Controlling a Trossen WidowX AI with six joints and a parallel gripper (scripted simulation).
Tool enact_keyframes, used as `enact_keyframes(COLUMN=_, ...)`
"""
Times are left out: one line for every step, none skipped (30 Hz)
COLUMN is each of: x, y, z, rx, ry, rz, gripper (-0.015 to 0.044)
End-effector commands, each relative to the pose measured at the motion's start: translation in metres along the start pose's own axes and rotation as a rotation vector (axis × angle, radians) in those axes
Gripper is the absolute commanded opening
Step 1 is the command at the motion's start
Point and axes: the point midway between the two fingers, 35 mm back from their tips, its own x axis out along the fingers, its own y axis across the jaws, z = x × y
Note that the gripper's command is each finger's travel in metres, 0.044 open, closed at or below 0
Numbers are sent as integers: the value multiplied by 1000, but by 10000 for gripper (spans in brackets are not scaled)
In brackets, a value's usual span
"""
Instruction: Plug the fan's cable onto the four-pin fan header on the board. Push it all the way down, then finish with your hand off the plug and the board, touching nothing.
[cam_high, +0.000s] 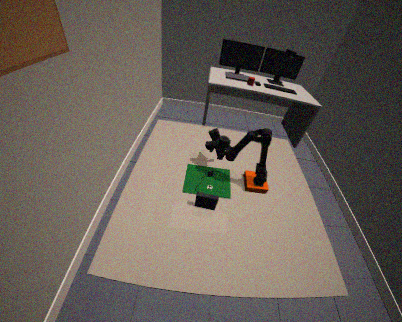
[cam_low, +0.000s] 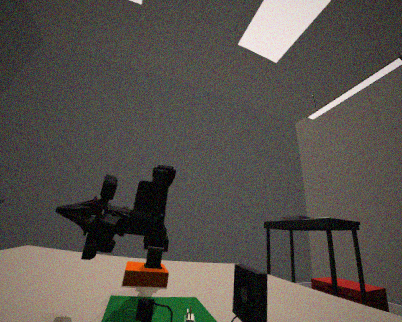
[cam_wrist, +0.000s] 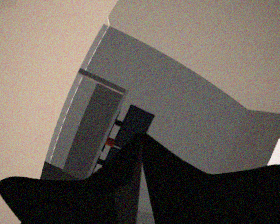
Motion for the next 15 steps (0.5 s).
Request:
enact_keyframes(x=0, y=0, z=0, rx=0, ry=0, rz=0, gripper=26)
enact_keyframes(x=0, y=0, z=0, rx=0, ry=0, rz=0, gripper=53)
enact_keyframes(x=0, y=-1, z=2, rx=0, ry=-8, rz=1, gripper=79)
enact_keyframes(x=1, y=-2, z=8, rx=-1, ry=-33, rz=3, gripper=105)
enact_keyframes(x=2, y=-5, z=18, rx=-2, ry=-75, rz=9, gripper=131)
enact_keyframes(x=3, y=-8, z=30, rx=-2, ry=-126, rz=19, gripper=158)
enact_keyframes(x=3, y=-11, z=42, rx=-2, ry=-177, rz=34, gripper=184)
enact_keyframes(x=2, y=-13, z=52, rx=-1, ry=-228, rz=53, gripper=210)
enact_keyframes(x=1, y=-14, z=63, rx=1, ry=-279, rz=76, gripper=236)
enact_keyframes(x=-1, y=-15, z=72, rx=3, ry=-328, rz=103, gripper=263)
enact_keyframes(x=-4, y=-15, z=81, rx=6, ry=-377, rz=134, gripper=289)
enact_keyframes(x=-7, y=-16, z=89, rx=9, ry=-424, rz=169, gripper=315)
enact_keyframes(x=-11, y=-15, z=96, rx=13, ry=-469, rz=208, gripper=341)
enact_keyframes(x=-16, y=-15, z=102, rx=17, ry=-512, rz=251, gripper=368)
enact_keyframes(x=-21, y=-14, z=107, rx=21, ry=-552, rz=297, gripper=394)
